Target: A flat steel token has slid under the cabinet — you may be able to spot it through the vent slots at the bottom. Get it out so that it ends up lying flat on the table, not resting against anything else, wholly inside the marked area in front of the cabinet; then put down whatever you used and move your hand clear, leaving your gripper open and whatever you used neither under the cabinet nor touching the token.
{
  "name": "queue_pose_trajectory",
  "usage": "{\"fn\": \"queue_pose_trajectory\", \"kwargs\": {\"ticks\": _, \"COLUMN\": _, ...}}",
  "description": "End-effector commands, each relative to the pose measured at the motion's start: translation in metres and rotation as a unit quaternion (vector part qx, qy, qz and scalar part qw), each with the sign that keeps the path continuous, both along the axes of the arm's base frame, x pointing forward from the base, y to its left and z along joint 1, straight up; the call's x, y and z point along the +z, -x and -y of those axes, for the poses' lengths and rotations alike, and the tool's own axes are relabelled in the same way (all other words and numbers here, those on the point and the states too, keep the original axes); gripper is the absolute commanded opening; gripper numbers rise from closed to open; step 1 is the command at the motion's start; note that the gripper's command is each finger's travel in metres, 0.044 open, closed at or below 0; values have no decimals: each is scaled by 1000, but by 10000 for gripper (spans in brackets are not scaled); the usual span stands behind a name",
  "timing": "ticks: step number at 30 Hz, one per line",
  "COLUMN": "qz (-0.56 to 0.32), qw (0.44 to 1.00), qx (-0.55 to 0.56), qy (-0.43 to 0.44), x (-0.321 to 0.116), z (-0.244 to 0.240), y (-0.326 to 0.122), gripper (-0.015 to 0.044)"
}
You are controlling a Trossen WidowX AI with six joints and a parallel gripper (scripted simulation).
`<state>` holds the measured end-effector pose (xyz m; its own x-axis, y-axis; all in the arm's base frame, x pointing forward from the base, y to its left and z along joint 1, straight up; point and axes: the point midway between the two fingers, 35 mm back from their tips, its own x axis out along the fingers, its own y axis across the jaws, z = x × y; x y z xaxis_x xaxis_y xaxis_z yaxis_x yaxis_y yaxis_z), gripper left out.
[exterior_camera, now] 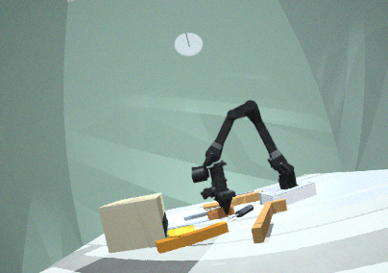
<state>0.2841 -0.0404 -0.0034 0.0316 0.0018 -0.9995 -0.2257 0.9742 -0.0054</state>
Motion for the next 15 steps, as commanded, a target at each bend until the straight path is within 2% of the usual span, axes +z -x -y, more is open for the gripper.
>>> {"fn": "queue_pose_trajectory", "kwargs": {"ticks": 1, "qz": -2, "qw": 1000, "qx": 1, "qy": 0, "x": -1, "z": 1, "y": 6, "gripper": 0}}
{"fn": "queue_pose_trajectory", "kwargs": {"ticks": 15, "qz": -3, "qw": 1000, "qx": 1, "qy": 1, "x": -2, "z": 6, "y": 23, "gripper": 0}}
